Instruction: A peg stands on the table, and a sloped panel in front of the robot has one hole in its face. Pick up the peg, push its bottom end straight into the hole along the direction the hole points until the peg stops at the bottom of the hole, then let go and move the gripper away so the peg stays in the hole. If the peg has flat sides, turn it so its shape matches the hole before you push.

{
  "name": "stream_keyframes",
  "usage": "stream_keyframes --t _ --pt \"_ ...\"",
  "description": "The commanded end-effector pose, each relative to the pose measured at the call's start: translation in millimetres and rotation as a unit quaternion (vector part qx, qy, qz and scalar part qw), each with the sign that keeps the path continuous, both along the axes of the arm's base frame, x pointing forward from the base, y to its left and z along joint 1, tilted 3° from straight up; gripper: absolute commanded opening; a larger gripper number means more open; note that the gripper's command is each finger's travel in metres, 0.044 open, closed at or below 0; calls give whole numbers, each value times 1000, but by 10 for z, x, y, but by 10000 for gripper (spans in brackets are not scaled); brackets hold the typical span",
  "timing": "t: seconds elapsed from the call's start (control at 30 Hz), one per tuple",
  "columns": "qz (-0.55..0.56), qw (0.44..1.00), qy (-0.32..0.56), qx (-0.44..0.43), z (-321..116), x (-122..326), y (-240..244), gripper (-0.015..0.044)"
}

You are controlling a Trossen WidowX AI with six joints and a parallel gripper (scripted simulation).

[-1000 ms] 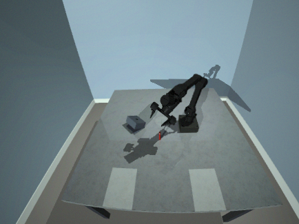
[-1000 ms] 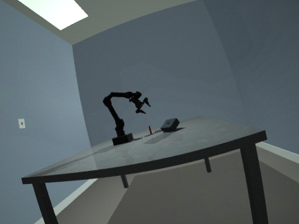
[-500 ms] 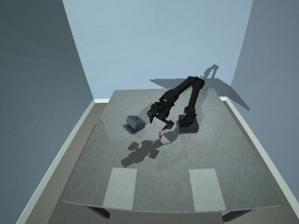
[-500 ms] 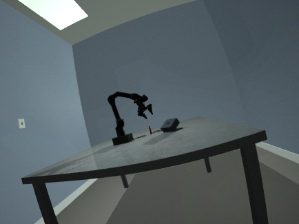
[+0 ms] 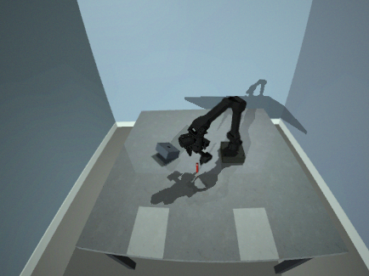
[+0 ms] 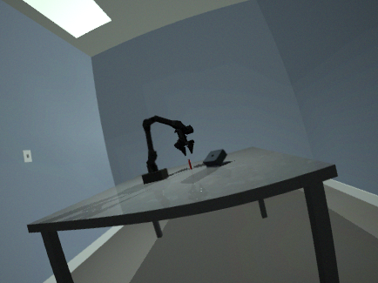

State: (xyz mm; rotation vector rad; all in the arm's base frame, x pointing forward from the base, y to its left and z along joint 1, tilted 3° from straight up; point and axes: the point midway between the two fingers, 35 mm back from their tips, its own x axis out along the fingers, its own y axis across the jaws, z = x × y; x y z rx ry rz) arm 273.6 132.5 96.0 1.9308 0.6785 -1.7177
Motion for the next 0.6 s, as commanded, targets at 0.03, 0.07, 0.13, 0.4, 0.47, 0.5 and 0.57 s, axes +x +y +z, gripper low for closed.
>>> stream_keyframes --t 0.03,0.07,0.13,0.4,0.47,0.5,0.57 --pt "-44 998 46 5 -141 -40 -42 440" --pt "-45 998 47 5 -144 -50 -46 440" --pt "-45 998 48 5 -145 -53 -48 440" --pt "-45 998 48 5 -185 -49 -44 440" --pt "-45 998 48 5 -217 -46 -41 440" --pt "-45 998 48 5 -233 -45 -39 440" --pt "-45 998 48 5 -267 -43 -36 440"
